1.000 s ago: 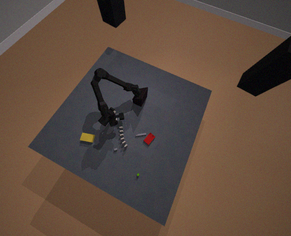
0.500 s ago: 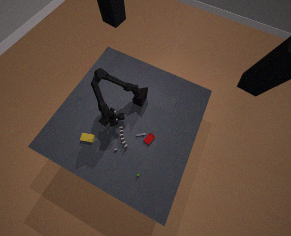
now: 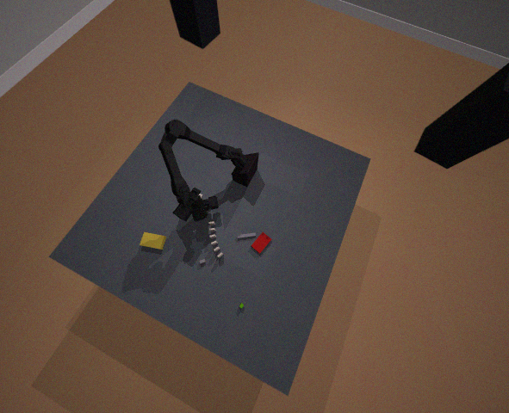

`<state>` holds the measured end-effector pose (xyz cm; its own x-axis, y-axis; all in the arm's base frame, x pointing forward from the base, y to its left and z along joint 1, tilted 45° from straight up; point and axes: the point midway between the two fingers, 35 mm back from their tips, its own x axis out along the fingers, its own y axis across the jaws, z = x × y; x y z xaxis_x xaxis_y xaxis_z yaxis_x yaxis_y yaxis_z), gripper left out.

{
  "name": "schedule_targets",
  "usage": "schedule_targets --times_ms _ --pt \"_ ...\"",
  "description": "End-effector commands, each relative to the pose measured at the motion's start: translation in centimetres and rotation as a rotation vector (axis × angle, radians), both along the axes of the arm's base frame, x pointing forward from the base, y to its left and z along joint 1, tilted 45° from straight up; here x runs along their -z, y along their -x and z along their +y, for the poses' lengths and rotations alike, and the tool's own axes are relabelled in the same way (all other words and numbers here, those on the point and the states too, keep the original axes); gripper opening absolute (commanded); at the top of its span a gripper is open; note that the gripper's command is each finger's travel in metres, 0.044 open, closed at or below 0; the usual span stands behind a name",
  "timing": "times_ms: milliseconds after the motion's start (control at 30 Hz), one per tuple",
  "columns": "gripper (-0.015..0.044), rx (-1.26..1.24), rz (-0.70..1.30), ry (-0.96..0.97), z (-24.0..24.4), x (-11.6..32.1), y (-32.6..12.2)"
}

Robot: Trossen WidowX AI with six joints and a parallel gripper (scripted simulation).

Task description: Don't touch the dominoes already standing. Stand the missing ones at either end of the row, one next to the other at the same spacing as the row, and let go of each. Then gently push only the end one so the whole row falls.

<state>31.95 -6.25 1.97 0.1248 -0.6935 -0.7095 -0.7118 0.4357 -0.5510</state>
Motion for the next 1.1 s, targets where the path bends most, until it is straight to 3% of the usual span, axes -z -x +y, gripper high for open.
schedule_targets --times_ms 0,300,633,1067 --pt "0.0107 -0.006 -0.020 0.001 2.7 -2.9 0.0" --pt "0.0107 -0.006 -0.018 -0.003 10.3 -10.6 1.0" --pt "0.0107 -0.002 -0.022 -0.004 10.7 -11.1 0.9" --pt "0.0107 0.277 -0.332 -0.070 8.1 -16.4 -9.3"
